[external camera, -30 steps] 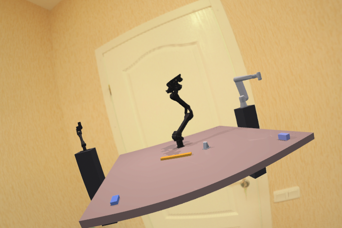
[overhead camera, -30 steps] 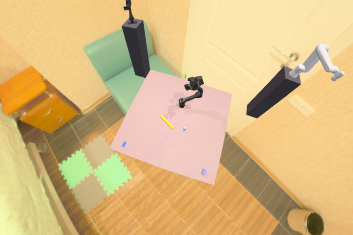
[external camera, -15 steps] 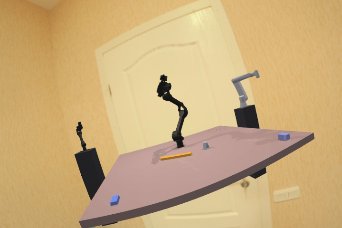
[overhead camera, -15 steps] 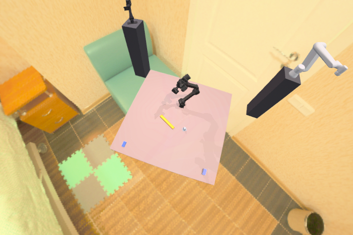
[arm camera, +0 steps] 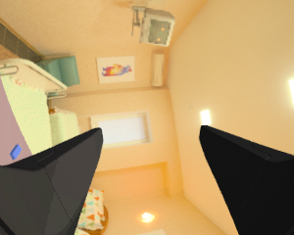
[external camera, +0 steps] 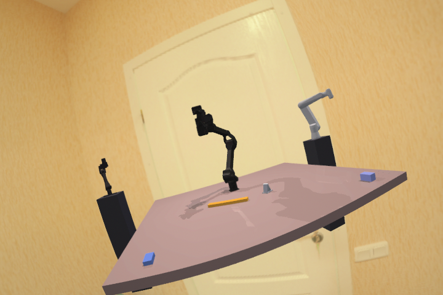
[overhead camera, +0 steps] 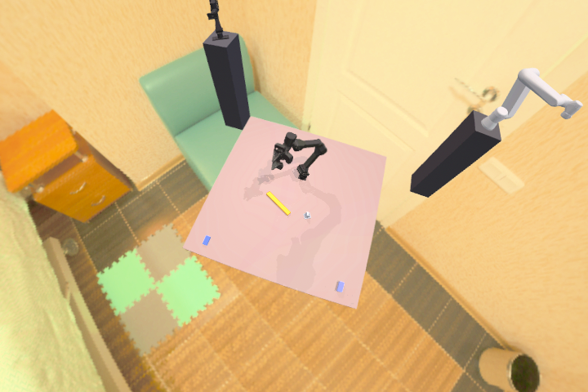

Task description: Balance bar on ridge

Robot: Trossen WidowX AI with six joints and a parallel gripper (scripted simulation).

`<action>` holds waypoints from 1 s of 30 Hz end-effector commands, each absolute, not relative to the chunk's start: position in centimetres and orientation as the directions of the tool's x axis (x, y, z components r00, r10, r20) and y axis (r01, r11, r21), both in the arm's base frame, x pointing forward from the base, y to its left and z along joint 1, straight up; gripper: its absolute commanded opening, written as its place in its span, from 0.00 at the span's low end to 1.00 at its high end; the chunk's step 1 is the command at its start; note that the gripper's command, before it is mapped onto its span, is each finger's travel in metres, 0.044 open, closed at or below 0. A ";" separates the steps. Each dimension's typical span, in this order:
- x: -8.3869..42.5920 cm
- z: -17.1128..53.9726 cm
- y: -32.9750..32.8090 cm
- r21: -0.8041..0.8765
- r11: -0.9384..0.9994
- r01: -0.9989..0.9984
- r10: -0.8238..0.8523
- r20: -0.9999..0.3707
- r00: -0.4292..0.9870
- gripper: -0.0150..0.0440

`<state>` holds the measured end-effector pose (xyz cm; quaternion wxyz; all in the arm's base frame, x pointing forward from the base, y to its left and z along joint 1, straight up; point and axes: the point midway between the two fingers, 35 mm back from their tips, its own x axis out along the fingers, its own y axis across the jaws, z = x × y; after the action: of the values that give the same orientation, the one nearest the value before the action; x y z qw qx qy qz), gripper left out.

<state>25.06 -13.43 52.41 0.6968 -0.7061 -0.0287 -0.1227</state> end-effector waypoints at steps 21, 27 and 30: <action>33.6 28.2 -18.2 -0.740 0.473 -0.478 -0.171 -0.610 0.774 0.79; 33.2 22.6 -17.3 -0.577 0.514 -0.635 -0.125 -0.782 0.610 0.79; 32.6 20.0 -16.6 -0.483 0.521 -0.704 -0.099 -0.853 0.512 0.79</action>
<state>33.20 -17.29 23.29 0.7728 -0.4673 0.3994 0.1581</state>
